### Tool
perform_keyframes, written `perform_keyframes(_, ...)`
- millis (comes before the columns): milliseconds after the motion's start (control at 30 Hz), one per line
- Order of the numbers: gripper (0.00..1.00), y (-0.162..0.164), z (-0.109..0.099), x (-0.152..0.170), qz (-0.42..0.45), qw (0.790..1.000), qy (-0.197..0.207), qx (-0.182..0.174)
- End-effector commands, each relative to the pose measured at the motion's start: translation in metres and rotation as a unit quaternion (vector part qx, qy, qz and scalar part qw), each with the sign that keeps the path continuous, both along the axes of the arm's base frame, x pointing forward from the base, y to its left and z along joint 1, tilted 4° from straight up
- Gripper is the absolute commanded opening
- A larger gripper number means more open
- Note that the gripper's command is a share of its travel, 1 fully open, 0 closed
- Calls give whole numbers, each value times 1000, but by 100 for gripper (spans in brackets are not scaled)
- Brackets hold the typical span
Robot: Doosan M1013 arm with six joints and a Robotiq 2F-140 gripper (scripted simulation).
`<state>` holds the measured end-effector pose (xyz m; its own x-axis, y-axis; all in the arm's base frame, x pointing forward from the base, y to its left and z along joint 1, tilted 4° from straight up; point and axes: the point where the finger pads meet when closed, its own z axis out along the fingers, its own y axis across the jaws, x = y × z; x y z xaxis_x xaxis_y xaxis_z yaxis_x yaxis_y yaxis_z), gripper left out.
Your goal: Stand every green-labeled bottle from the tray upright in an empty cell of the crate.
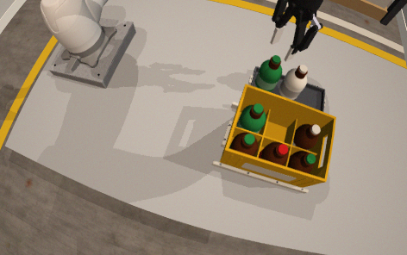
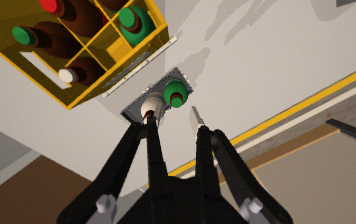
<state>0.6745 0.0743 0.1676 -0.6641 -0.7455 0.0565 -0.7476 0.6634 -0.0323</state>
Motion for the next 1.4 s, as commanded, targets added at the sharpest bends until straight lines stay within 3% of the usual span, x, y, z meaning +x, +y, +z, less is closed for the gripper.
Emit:
perform_keyframes(0,38,0,-8,0,-4,1000,1,1)
perform_keyframes(400,38,-1,-22,0,-4,1000,1,1)
perform_keyframes(1367,38,-1,-26,0,-4,1000,1,1)
